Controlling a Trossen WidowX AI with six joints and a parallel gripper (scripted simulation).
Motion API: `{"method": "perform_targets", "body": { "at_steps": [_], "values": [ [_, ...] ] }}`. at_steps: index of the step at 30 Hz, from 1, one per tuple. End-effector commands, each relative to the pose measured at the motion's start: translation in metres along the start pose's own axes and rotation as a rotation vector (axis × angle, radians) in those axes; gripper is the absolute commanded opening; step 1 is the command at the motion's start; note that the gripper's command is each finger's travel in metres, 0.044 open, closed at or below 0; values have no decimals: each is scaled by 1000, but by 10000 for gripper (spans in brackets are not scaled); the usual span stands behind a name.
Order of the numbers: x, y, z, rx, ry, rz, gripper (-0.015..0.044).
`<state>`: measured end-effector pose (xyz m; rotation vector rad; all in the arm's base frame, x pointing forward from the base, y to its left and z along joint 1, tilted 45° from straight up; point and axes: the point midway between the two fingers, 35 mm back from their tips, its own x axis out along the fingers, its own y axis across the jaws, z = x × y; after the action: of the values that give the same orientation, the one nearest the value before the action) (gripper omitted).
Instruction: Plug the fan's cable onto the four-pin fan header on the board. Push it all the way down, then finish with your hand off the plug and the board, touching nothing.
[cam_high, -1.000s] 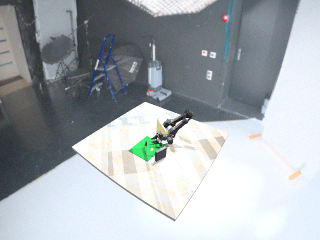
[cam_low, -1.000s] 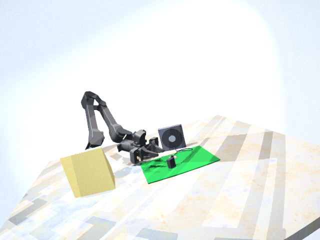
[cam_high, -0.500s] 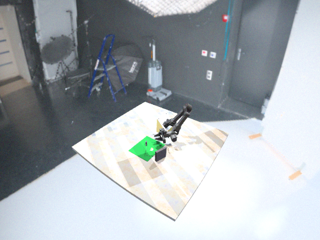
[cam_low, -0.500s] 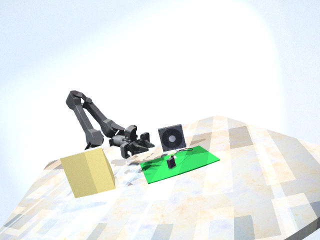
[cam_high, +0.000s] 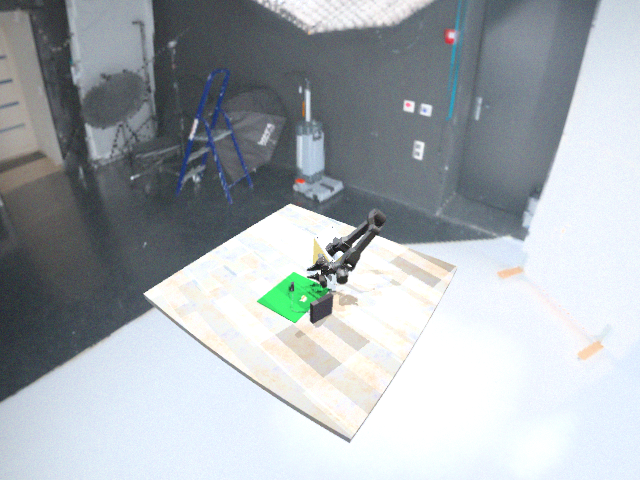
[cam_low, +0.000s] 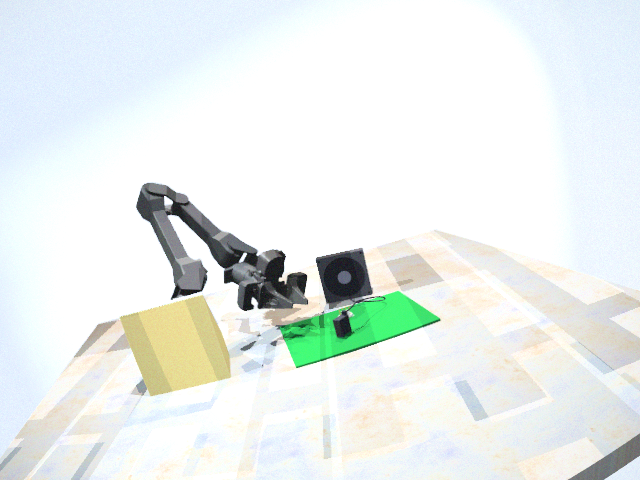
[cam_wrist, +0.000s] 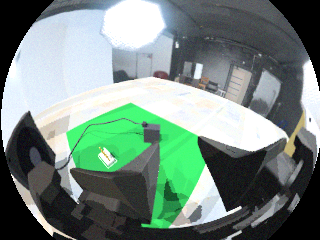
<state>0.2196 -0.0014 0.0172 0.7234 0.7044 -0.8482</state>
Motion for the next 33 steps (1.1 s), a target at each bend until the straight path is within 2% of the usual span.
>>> {"method": "perform_targets", "body": {
  "at_steps": [1,17,33],
  "values": [
    [4,0,-1,-56,74,-49,205],
    [15,-10,-7,-205,388,-175,205],
    [16,-12,-6,-254,730,-160,205]
  ]
}}
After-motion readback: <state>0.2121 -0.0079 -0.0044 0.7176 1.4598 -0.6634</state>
